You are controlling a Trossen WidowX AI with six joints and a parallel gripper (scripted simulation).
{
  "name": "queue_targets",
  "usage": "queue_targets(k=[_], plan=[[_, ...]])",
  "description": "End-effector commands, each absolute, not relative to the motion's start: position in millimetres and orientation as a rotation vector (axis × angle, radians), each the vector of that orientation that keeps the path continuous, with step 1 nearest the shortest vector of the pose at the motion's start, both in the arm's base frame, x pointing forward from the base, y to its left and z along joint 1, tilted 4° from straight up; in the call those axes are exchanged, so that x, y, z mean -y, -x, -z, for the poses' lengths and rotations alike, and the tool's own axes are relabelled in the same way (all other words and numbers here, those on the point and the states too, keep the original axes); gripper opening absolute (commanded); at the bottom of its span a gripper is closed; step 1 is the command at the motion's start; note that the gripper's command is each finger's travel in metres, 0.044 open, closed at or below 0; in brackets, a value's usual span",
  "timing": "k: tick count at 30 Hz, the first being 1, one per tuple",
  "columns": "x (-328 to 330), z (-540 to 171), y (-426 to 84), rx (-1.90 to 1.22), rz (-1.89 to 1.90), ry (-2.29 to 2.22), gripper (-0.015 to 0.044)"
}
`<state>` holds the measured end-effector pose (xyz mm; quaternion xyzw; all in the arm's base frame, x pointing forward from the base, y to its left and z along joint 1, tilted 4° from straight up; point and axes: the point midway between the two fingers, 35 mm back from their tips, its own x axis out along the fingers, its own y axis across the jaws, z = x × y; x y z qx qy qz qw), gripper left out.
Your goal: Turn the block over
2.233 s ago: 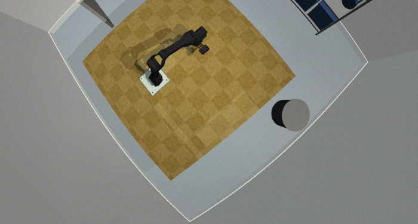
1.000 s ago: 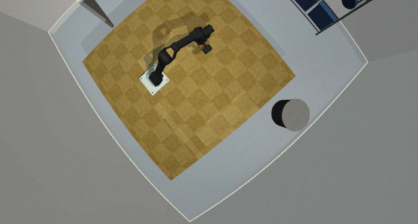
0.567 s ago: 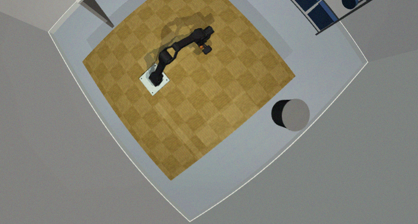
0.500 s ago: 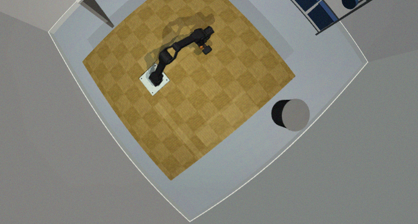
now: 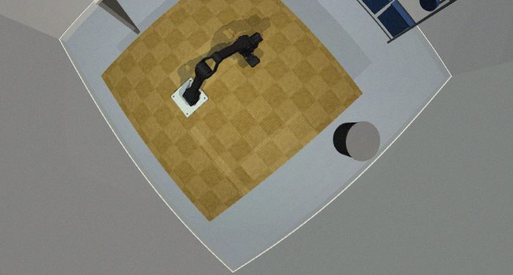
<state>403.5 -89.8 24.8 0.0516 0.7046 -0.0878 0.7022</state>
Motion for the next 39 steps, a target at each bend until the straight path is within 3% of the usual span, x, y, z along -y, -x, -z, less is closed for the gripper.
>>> queue_targets(k=[1,12,19,39], plan=[[90.3,-24.1,-403.7,-1.568,0.194,-0.110,0.0092],[90.3,-25.0,-403.7,-1.568,0.194,-0.110,0.0000],[88.7,-54.1,-404.0,-1.568,0.194,-0.110,0.0000],[89.8,-45.8,-408.3,-1.362,0.198,-0.089,0.0000]])
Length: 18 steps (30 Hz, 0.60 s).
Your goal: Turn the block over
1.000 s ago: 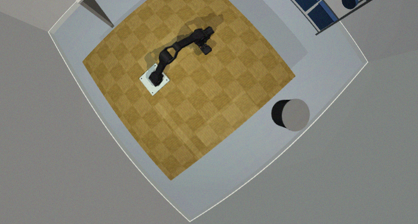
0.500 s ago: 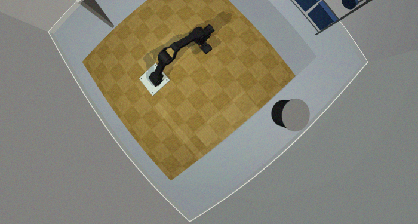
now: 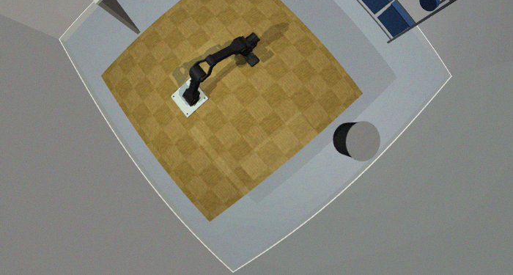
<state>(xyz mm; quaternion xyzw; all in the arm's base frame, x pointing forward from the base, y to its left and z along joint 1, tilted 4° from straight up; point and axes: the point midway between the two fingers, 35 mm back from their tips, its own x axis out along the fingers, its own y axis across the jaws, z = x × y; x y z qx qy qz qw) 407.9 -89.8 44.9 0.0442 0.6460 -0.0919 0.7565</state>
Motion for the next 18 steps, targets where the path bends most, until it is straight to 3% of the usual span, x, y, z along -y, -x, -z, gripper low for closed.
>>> queue_targets(k=[1,18], plan=[[89.8,-45.5,-408.3,-1.349,0.198,-0.088,0.0000],[89.1,-43.3,-403.3,-1.124,0.202,-0.062,0.0000]])
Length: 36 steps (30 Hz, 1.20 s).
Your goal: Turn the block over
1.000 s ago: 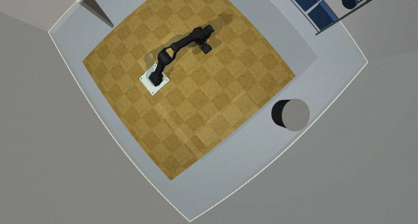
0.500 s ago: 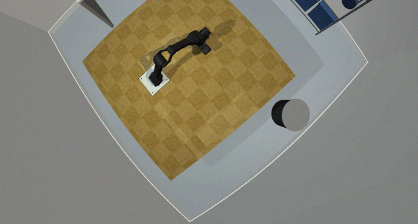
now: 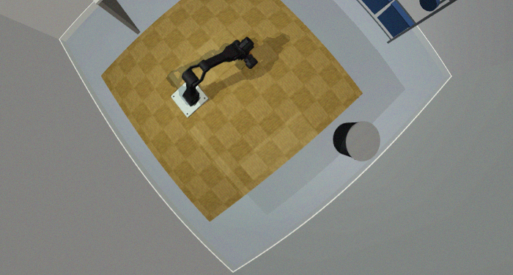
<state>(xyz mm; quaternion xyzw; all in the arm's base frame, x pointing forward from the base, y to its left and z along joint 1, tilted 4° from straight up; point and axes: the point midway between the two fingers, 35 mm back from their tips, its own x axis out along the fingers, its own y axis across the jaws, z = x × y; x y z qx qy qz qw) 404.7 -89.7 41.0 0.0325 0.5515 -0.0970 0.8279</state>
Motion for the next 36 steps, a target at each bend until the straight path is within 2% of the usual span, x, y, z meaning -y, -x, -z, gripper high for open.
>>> queue_targets(k=[1,11,36], plan=[[88.9,-43.4,-402.7,-1.111,0.202,-0.061,0.0000],[88.6,-42.4,-400.4,-1.041,0.204,-0.052,0.0000],[91.0,-12.0,-405.6,-0.639,0.203,-0.012,0.0000]])
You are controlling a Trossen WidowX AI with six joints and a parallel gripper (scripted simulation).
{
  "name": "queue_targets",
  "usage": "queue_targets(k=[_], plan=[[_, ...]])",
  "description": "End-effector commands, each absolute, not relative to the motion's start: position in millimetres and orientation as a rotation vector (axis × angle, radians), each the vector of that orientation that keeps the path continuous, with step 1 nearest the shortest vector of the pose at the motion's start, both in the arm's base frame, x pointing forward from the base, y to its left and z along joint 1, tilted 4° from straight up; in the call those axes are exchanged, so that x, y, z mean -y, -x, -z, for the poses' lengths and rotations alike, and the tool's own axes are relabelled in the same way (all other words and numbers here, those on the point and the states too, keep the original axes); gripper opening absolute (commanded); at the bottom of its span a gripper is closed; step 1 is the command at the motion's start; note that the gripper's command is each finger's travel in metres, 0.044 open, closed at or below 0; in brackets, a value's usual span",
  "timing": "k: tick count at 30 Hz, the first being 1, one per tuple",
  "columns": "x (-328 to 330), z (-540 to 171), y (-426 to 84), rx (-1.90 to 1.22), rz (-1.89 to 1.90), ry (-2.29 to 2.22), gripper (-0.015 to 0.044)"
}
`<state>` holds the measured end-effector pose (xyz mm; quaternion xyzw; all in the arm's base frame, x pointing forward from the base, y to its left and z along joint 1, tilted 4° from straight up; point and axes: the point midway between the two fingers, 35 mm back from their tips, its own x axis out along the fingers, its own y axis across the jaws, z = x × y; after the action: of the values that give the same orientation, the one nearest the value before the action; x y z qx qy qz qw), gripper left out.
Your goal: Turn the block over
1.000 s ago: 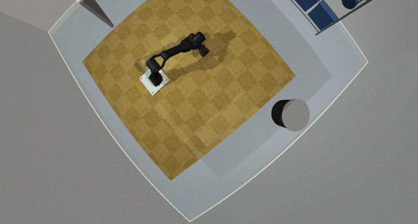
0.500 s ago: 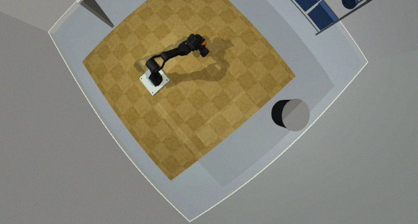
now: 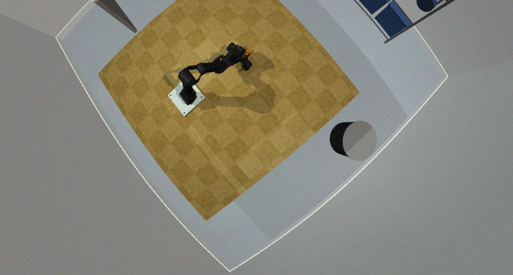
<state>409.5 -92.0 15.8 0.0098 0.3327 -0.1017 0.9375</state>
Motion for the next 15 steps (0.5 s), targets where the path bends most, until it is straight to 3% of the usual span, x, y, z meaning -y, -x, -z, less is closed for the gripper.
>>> queue_targets(k=[1,15], plan=[[90.8,-12.1,-404.6,-0.623,0.203,-0.010,0.0000],[89.4,-14.2,-396.8,-0.513,0.203,0.003,0.0000]])
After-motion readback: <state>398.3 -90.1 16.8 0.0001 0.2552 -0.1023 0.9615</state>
